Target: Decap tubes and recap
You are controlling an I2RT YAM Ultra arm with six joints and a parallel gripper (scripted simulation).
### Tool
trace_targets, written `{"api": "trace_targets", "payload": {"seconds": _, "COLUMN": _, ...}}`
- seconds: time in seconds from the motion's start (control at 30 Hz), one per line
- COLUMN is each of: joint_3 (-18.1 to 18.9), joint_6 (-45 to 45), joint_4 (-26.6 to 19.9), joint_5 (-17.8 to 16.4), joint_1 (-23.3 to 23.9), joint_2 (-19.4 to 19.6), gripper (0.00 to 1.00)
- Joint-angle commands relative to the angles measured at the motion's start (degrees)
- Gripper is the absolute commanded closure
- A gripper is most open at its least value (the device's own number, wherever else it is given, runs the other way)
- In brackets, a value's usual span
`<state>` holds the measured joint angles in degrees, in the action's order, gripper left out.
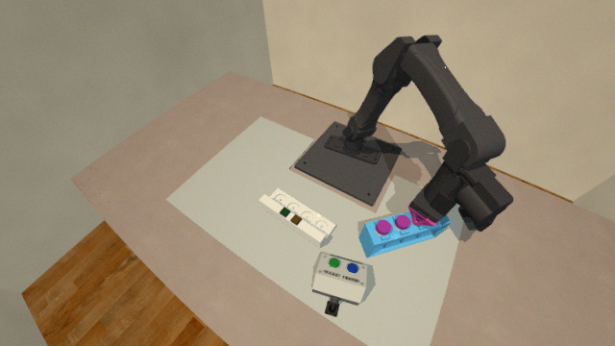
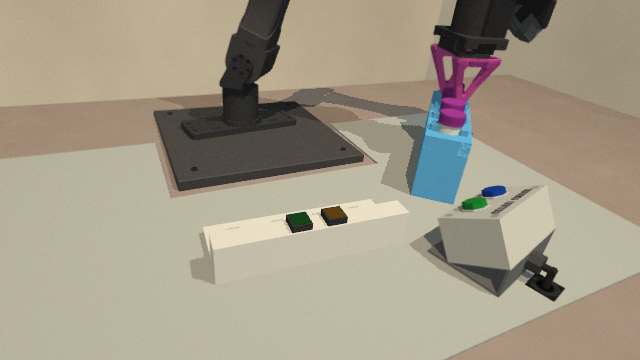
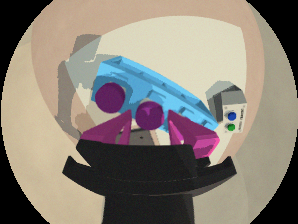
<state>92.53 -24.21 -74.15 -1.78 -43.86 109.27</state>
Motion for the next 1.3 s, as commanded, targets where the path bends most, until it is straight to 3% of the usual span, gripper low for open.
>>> {"api": "trace_targets", "payload": {"seconds": 0.0, "joint_3": 0.3, "joint_6": 14.9, "joint_4": 0.0, "joint_5": 0.0, "joint_1": 0.0, "joint_2": -0.4, "gripper": 0.51}}
{"api": "trace_targets", "payload": {"seconds": 0.2, "joint_3": 0.3, "joint_6": 29.3, "joint_4": 0.0, "joint_5": 0.0, "joint_1": 0.0, "joint_2": -0.4, "gripper": 0.51}}
{"api": "trace_targets", "payload": {"seconds": 0.27, "joint_3": 0.3, "joint_6": 37.9, "joint_4": 0.0, "joint_5": 0.0, "joint_1": 0.0, "joint_2": -0.4, "gripper": 0.51}}
{"api": "trace_targets", "payload": {"seconds": 0.37, "joint_3": 0.3, "joint_6": 38.8, "joint_4": 0.0, "joint_5": 0.0, "joint_1": 0.0, "joint_2": -0.4, "gripper": 0.51}}
{"api": "trace_targets", "payload": {"seconds": 0.47, "joint_3": 0.3, "joint_6": 52.4, "joint_4": 0.0, "joint_5": 0.0, "joint_1": 0.0, "joint_2": -0.4, "gripper": 0.51}}
{"api": "trace_targets", "payload": {"seconds": 0.8, "joint_3": 0.5, "joint_6": 77.0, "joint_4": -0.1, "joint_5": 0.0, "joint_1": 0.0, "joint_2": -0.2, "gripper": 0.51}}
{"api": "trace_targets", "payload": {"seconds": 0.87, "joint_3": 0.6, "joint_6": 85.6, "joint_4": -0.1, "joint_5": 0.0, "joint_1": 0.0, "joint_2": -0.2, "gripper": 0.51}}
{"api": "trace_targets", "payload": {"seconds": 0.93, "joint_3": 0.6, "joint_6": 85.6, "joint_4": -0.1, "joint_5": 0.0, "joint_1": 0.0, "joint_2": -0.2, "gripper": 0.51}}
{"api": "trace_targets", "payload": {"seconds": 1.0, "joint_3": 0.7, "joint_6": 95.8, "joint_4": -0.1, "joint_5": 0.0, "joint_1": 0.0, "joint_2": -0.1, "gripper": 0.51}}
{"api": "trace_targets", "payload": {"seconds": 1.27, "joint_3": 0.8, "joint_6": 115.5, "joint_4": -0.1, "joint_5": 0.0, "joint_1": 0.0, "joint_2": -0.1, "gripper": 0.51}}
